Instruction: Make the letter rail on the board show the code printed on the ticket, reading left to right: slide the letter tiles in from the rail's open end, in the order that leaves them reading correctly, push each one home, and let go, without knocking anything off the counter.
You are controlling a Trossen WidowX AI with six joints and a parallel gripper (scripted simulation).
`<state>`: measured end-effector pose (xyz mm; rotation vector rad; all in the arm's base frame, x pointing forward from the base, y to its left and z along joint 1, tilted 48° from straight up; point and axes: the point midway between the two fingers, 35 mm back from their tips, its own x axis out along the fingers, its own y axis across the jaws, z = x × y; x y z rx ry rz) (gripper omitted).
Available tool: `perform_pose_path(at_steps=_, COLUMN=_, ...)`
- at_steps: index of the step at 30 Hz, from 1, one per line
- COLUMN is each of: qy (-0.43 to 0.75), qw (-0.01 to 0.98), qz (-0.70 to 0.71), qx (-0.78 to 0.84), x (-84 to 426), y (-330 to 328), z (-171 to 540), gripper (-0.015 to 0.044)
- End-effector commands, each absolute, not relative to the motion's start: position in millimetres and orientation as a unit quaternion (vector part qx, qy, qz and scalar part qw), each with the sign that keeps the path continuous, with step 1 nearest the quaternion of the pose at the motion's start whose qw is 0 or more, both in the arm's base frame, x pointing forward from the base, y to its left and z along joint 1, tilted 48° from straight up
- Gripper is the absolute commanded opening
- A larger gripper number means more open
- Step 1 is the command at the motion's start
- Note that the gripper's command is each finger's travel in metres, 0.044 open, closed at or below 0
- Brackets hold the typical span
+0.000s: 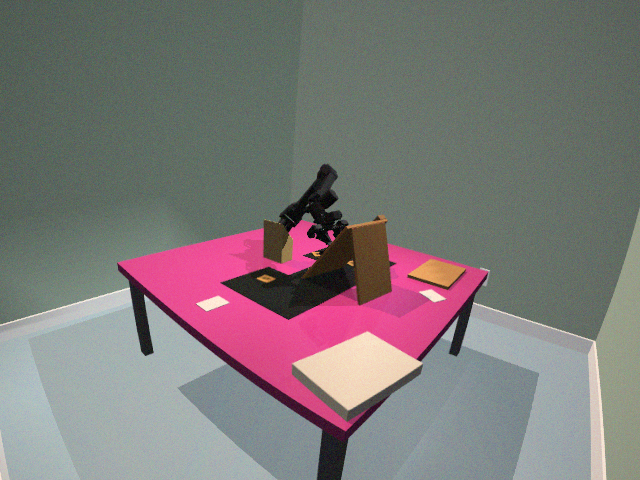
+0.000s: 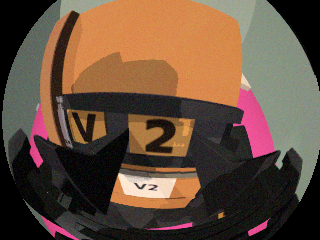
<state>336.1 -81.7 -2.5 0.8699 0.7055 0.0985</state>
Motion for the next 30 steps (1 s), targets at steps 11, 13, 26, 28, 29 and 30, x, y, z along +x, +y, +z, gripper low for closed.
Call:
perform_pose_path(at_steps=11, qy=0.333, qw=0.846, qz=0.045, qx=0.413, x=337.9, y=-76.6, z=4.9, gripper=0.0000)
perform_pose_path(at_steps=13, qy=0.333, qw=0.846, qz=0.045, qx=0.413, x=338.2, y=-75.8, z=5.8, gripper=0.0000)
perform_pose_path(at_steps=26, qy=0.334, qw=0.846, qz=0.047, qx=0.412, x=338.8, y=-72.9, z=7.1, gripper=0.0105)
perform_pose_path(at_steps=28, qy=0.334, qw=0.846, qz=0.047, qx=0.412, x=338.8, y=-72.9, z=7.1, gripper=0.0157)
perform_pose_path(at_steps=29, qy=0.334, qw=0.846, qz=0.047, qx=0.412, x=338.8, y=-72.9, z=7.1, gripper=0.0184)
perform_pose_path(at_steps=30, qy=0.334, qw=0.846, qz=0.047, qx=0.412, x=338.8, y=-72.9, z=7.1, gripper=0.0210)
